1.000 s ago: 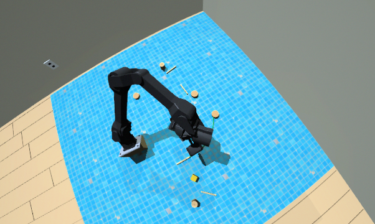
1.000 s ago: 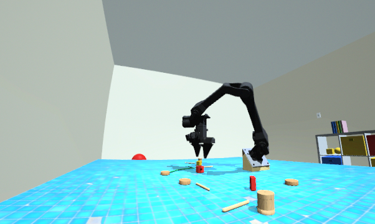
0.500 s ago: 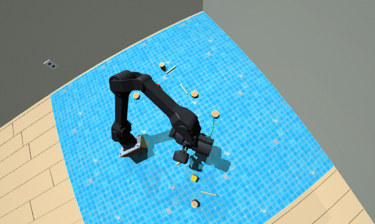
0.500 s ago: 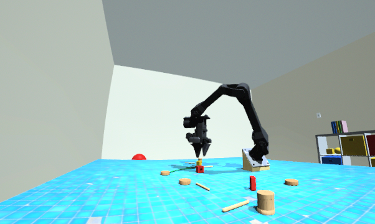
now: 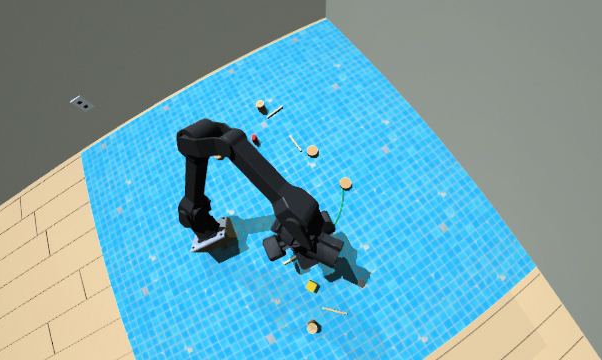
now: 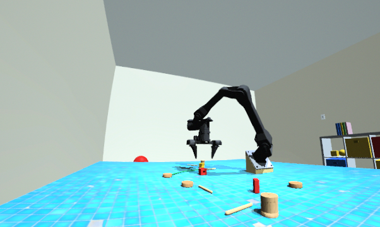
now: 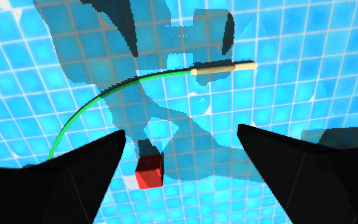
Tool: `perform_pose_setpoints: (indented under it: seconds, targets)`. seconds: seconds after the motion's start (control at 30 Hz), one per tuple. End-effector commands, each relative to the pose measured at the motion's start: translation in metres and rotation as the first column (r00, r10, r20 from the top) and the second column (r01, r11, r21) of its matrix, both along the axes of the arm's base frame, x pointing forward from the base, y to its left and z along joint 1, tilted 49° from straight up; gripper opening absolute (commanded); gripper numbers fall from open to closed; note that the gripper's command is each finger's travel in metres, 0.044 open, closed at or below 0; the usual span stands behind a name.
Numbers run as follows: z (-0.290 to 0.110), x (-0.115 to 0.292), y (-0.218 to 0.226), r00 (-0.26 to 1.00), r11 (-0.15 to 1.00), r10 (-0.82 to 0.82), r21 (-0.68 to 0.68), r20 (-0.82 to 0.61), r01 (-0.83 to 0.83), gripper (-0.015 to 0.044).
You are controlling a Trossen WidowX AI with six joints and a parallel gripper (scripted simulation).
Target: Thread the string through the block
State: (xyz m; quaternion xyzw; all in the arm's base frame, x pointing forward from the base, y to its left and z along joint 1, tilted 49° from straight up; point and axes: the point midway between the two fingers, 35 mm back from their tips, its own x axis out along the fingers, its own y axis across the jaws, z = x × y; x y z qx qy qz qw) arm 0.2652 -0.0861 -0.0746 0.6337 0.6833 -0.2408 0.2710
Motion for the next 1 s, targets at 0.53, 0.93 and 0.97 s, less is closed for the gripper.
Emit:
perform_pose_setpoints:
  seconds: [0.53, 0.93, 0.97]
  targets:
    - [-0.036, -0.020, -0.027, 0.076, 0.580, -0.706, -0.513, -0.704, 0.633, 0.0440]
    - [-0.036, -0.020, -0.027, 0.076, 0.580, -0.706, -0.513, -0.704, 0.633, 0.0440]
    - [-0.036, -0.020, -0.027, 0.076, 0.580, -0.706, -0.513, -0.704, 0.633, 0.0440]
